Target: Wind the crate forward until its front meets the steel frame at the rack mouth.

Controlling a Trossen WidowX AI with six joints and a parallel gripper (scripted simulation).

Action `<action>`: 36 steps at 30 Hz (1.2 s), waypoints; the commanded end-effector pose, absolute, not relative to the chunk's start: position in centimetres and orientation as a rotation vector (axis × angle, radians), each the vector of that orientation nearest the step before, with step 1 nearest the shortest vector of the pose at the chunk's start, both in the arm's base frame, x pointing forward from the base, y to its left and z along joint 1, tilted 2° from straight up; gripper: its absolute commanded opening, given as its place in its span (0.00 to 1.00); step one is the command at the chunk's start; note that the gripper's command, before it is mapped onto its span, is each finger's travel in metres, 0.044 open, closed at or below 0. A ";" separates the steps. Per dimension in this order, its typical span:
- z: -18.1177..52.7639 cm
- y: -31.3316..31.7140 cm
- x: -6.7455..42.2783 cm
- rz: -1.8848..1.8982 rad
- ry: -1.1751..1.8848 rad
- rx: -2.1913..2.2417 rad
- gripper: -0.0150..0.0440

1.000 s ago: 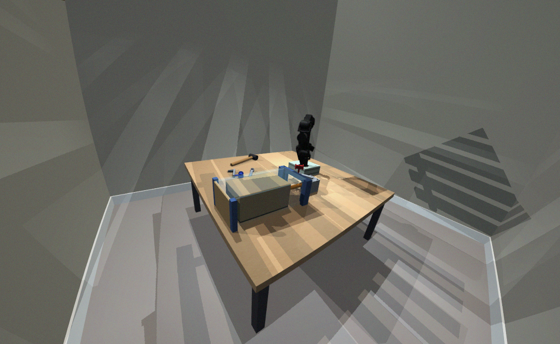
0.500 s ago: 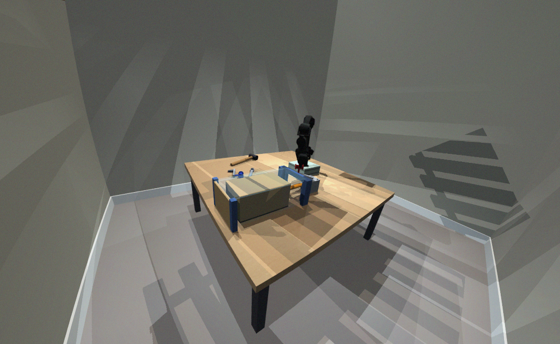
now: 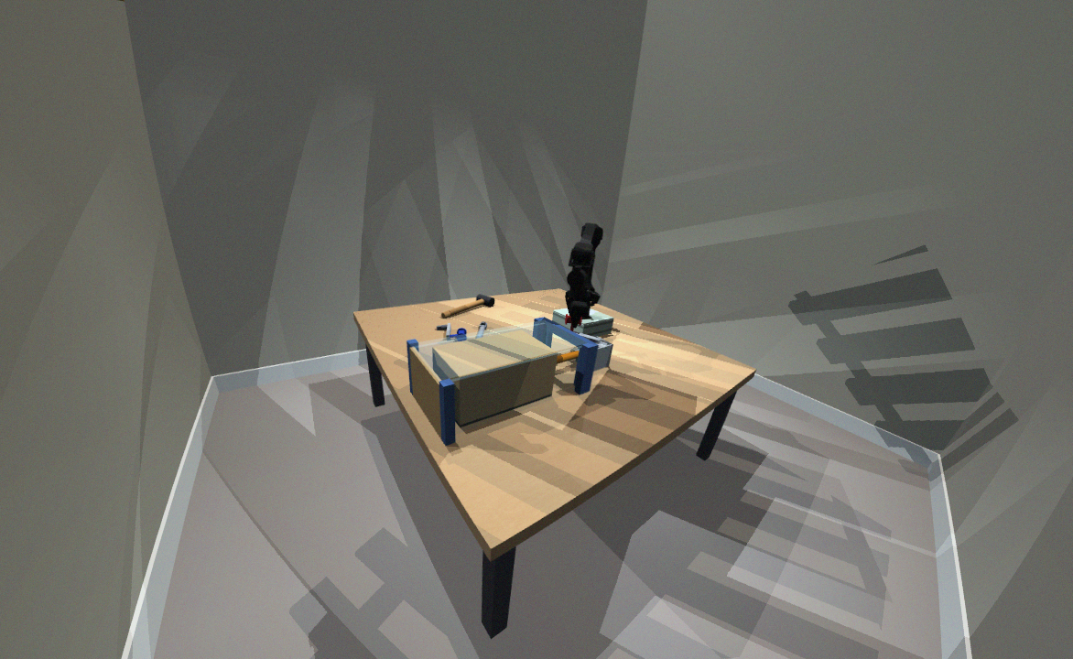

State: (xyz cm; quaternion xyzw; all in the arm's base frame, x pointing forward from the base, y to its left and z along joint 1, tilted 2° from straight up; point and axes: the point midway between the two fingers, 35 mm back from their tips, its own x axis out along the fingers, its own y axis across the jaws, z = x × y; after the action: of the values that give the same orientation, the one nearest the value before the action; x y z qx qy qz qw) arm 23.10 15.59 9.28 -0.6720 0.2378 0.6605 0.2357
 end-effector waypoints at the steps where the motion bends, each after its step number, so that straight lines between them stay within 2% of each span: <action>1: 8.3 15.4 23.0 1.821 0.656 -1.847 1.00; 13: 7.1 15.3 22.9 1.821 0.656 -1.847 1.00; 29: 7.5 15.4 22.9 1.815 0.655 -1.842 0.29; 36: 7.5 15.4 22.9 1.815 0.655 -1.842 0.25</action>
State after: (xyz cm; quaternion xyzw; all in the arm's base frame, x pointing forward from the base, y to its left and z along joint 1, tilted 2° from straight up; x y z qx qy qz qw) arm 22.89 15.40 7.44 -0.6712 0.2391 0.6614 0.2343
